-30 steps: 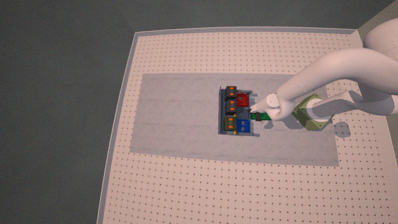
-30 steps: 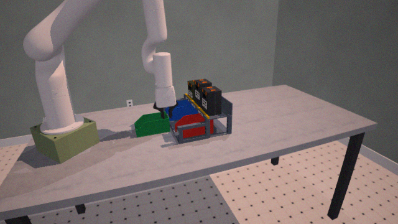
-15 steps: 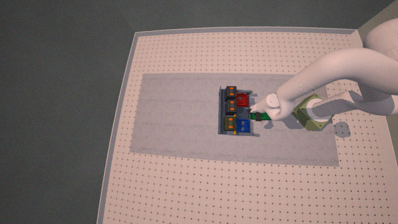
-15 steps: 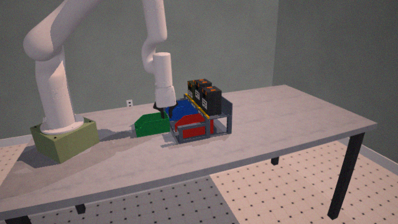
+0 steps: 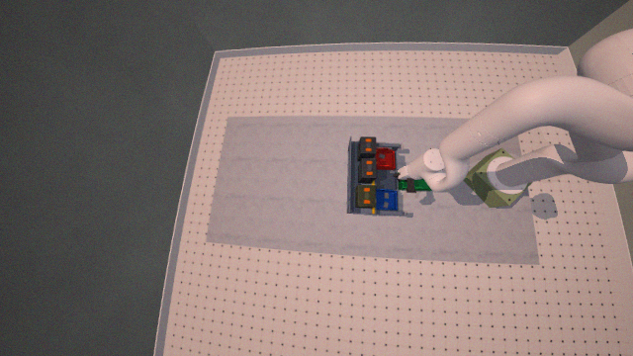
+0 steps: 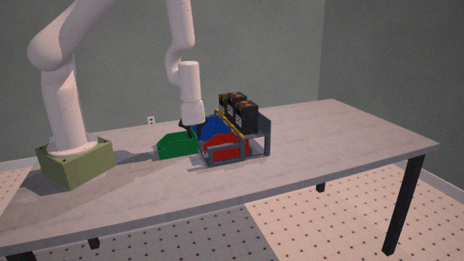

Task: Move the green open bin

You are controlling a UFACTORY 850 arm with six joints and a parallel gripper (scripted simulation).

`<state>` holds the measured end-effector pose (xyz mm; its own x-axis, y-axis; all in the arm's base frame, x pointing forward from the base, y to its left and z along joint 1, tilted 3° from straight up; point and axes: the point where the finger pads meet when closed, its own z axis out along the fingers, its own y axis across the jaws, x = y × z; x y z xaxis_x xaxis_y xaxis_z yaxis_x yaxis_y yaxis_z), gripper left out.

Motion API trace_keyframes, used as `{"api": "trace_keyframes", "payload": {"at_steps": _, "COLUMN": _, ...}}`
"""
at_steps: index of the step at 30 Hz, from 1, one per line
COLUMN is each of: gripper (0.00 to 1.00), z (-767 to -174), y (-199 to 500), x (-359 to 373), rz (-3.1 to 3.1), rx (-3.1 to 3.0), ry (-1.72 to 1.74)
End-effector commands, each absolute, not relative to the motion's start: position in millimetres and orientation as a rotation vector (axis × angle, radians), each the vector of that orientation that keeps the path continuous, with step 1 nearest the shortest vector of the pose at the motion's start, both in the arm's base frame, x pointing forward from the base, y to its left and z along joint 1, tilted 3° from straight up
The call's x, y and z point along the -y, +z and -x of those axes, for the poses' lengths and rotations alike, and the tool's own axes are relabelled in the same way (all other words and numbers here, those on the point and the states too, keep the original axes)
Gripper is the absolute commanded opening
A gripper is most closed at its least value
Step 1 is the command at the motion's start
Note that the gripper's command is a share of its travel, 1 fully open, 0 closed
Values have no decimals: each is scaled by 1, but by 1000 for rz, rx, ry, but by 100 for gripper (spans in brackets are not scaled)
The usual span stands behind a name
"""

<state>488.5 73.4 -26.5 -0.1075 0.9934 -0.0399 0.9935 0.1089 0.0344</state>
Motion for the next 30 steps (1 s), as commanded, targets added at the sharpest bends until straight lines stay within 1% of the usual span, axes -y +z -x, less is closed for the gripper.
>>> {"api": "trace_keyframes", "payload": {"at_steps": 1, "gripper": 33, "z": -488, "y": -4, "x": -74, "rz": -2062, "rx": -2298, "ry": 0}}
{"api": "trace_keyframes", "payload": {"at_steps": 4, "gripper": 33, "z": -487, "y": 29, "x": -76, "rz": -2062, "rx": -2298, "ry": 0}}
{"api": "trace_keyframes", "payload": {"at_steps": 16, "gripper": 33, "z": -487, "y": 29, "x": -76, "rz": -2062, "rx": -2298, "ry": 0}}
{"api": "trace_keyframes", "payload": {"at_steps": 21, "gripper": 33, "z": -486, "y": 54, "x": -76, "rz": -2062, "rx": -2298, "ry": 1}}
{"api": "trace_keyframes", "payload": {"at_steps": 30, "gripper": 33, "z": -486, "y": 54, "x": -76, "rz": -2062, "rx": -2298, "ry": 1}}
